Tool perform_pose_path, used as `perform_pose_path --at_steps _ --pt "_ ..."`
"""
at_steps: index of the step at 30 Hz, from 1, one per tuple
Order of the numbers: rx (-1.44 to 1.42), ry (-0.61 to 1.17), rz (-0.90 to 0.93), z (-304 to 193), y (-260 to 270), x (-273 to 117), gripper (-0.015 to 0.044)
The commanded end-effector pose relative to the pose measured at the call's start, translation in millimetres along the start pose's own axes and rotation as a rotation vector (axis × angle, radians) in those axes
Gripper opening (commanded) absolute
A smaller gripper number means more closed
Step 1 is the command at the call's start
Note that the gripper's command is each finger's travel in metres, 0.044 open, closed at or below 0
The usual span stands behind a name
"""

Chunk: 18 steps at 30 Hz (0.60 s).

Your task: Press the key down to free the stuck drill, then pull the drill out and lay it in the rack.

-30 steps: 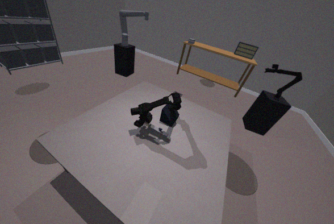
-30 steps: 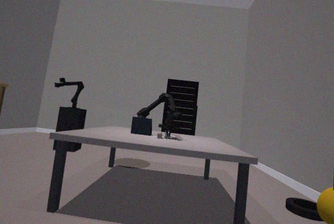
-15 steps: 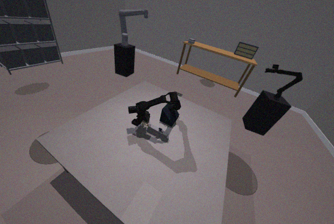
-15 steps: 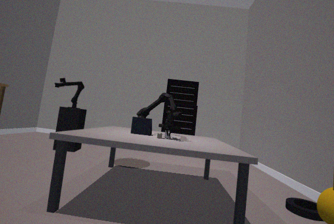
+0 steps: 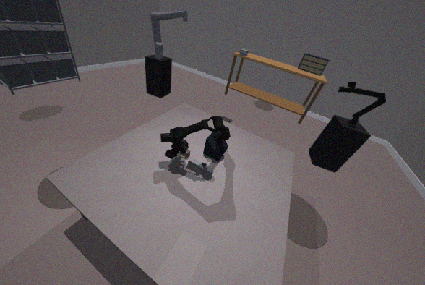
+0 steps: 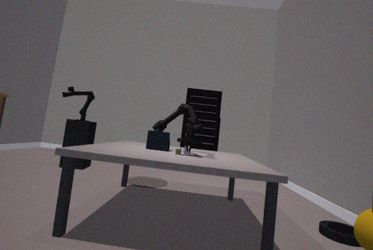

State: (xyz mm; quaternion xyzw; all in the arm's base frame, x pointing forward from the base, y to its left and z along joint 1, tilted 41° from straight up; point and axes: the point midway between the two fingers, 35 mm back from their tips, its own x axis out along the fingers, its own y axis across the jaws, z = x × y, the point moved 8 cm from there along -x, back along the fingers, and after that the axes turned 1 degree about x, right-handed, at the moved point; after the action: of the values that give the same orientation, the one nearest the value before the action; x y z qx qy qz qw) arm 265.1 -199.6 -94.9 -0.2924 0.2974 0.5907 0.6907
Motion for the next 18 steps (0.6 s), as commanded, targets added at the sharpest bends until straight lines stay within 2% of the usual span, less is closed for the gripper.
perform_pose_path --at_steps 1,18 --pt "-0.004 0.007 -0.005 -7.8 -1.1 -2.9 0.0000" --pt "-0.004 0.007 -0.004 -7.5 0.0 -8.2 0.0000"
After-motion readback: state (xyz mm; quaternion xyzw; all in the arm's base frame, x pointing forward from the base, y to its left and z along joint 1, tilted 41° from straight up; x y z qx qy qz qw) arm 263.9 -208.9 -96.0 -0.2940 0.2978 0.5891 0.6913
